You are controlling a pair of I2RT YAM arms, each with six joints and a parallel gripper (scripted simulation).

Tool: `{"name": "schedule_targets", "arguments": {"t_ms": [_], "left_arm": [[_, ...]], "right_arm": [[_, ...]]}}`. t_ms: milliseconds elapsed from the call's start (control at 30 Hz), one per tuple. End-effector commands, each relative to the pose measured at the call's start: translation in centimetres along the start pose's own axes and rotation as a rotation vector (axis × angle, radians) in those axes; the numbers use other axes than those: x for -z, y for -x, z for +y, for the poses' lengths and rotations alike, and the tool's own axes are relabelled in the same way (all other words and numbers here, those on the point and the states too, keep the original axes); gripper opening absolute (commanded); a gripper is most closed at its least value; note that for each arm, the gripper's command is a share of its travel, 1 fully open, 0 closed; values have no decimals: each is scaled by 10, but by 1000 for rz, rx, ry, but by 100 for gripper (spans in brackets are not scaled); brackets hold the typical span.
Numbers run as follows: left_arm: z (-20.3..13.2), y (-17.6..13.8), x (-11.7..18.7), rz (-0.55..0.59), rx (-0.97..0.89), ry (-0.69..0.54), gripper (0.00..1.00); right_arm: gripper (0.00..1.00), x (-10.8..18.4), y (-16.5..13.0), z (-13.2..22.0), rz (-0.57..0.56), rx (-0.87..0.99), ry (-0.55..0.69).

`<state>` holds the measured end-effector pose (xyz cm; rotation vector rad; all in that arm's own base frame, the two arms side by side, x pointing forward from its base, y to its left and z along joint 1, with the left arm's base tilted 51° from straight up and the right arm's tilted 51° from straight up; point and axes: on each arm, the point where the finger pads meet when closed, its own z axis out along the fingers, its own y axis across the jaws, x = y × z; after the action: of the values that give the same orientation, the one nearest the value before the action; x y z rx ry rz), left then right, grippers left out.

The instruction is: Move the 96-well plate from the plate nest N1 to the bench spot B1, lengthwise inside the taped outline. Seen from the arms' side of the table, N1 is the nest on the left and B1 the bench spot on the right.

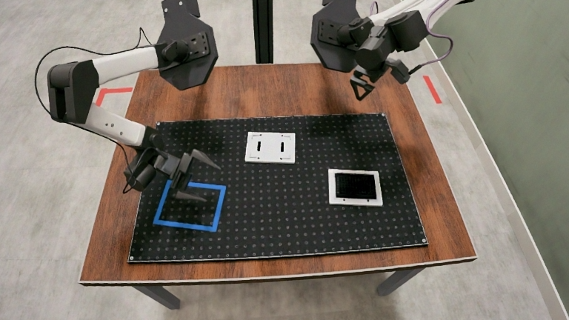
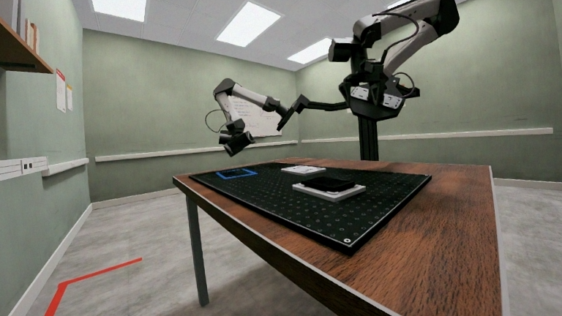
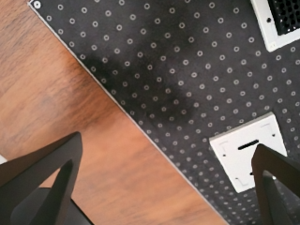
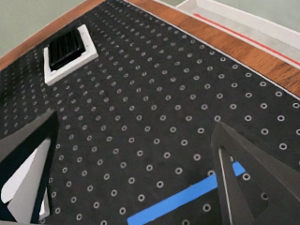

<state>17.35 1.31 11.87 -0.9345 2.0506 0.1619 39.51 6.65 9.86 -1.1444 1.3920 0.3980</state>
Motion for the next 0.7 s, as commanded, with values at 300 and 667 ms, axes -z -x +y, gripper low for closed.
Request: {"name": "schedule_targets", "arguments": {"t_ms": [300, 667], "left_arm": [[-1, 0, 0, 0, 2, -2, 100], [-20, 7, 0, 12, -119, -6, 100]], "right_arm": [[100, 0, 3, 0, -5, 9, 1], [100, 18, 9, 8, 79, -21, -110]]}}
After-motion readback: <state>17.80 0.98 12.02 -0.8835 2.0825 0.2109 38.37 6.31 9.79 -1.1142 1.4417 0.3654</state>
